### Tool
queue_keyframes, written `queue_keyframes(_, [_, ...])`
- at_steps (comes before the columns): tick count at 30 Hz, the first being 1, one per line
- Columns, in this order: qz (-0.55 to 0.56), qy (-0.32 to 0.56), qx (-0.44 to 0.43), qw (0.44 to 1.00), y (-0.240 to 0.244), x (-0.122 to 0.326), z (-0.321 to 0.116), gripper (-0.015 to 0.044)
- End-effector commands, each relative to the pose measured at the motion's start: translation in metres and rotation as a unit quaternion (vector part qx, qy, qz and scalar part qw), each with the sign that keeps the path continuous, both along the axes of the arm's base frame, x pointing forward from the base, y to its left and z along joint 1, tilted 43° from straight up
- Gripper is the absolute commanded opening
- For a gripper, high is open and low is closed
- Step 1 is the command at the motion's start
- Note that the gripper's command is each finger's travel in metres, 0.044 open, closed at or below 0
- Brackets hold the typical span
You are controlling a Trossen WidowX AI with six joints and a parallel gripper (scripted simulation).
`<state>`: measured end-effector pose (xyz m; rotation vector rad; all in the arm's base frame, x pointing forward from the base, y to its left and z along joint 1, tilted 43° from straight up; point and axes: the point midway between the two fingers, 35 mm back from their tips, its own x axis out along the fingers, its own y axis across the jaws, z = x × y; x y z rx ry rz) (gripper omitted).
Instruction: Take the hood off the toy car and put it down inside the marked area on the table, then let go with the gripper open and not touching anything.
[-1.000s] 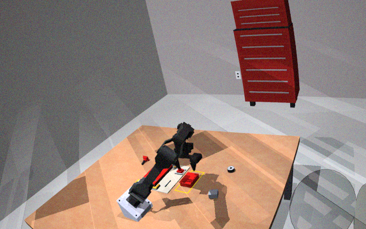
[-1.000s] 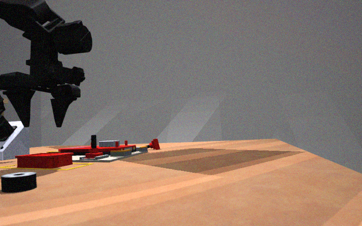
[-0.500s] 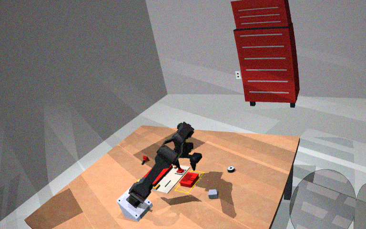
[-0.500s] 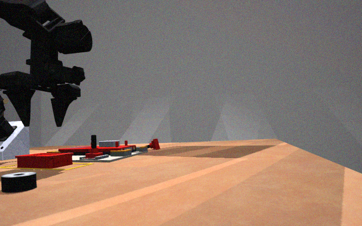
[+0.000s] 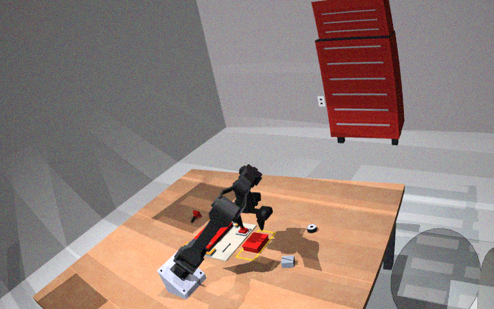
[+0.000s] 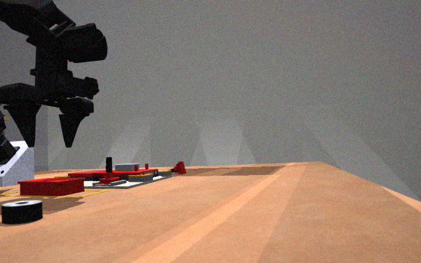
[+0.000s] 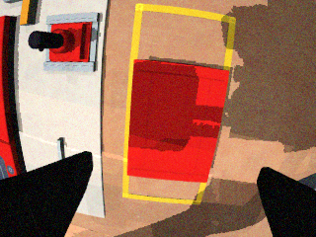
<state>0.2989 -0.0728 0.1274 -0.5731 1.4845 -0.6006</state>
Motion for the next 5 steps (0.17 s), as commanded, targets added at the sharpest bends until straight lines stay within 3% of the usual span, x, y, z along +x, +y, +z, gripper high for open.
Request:
queue_keyframes(1, [-0.002, -0.002, 0.001, 1.000, 0.0003, -0.0001, 0.0002, 0.0440])
queue_keyframes(5, [-0.002, -0.002, 0.001, 1.000, 0.0003, -0.0001, 0.0002, 0.0440])
